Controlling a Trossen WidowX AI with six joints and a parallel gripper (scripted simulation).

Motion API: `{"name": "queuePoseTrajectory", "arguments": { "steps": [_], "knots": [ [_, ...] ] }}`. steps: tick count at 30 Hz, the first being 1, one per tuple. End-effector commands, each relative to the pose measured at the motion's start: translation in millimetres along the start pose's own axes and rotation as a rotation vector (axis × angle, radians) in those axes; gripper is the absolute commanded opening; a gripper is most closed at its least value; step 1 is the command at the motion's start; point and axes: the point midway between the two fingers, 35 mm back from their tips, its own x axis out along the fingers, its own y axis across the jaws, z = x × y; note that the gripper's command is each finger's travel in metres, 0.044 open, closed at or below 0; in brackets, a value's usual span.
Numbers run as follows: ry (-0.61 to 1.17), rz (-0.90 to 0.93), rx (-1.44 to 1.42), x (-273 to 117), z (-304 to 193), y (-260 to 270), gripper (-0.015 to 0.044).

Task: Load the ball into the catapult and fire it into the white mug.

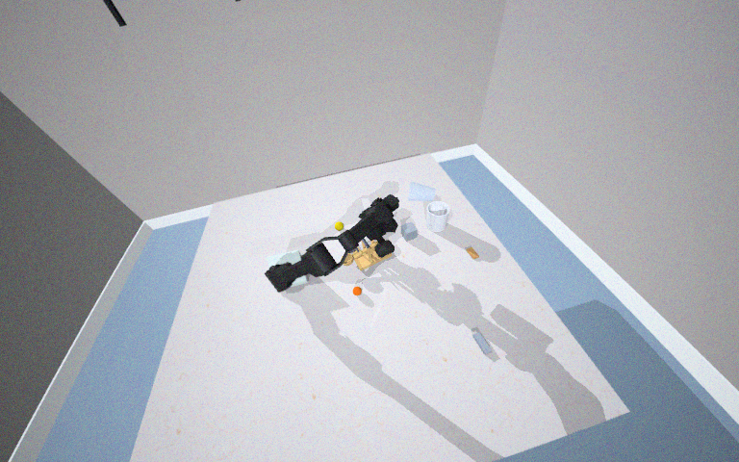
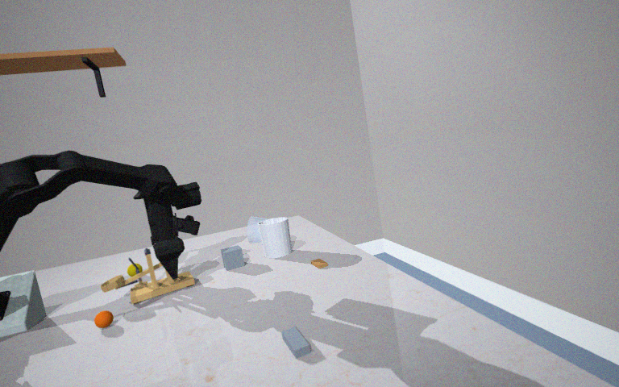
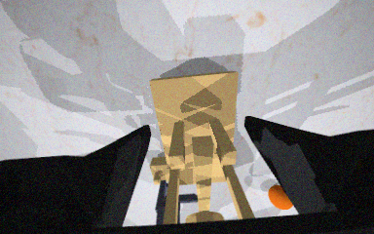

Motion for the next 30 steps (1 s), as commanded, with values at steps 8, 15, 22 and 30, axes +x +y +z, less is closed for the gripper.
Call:
{"name": "queuePoseTrajectory", "arguments": {
  "steps": [8, 15, 22, 30],
  "knots": [
    [-0.001, 0.000, 0.000, -0.7, 0.2, 0.2, 0.0204],
    [-0.001, 0.000, 0.000, -0.7, 0.2, 0.2, 0.0118],
    [-0.001, 0.000, -0.001, -48.3, 0.1, 0.5, 0.0000],
    [-0.001, -0.001, -0.003, -43.9, 1.2, 0.3, 0.0000]
  ]
}}
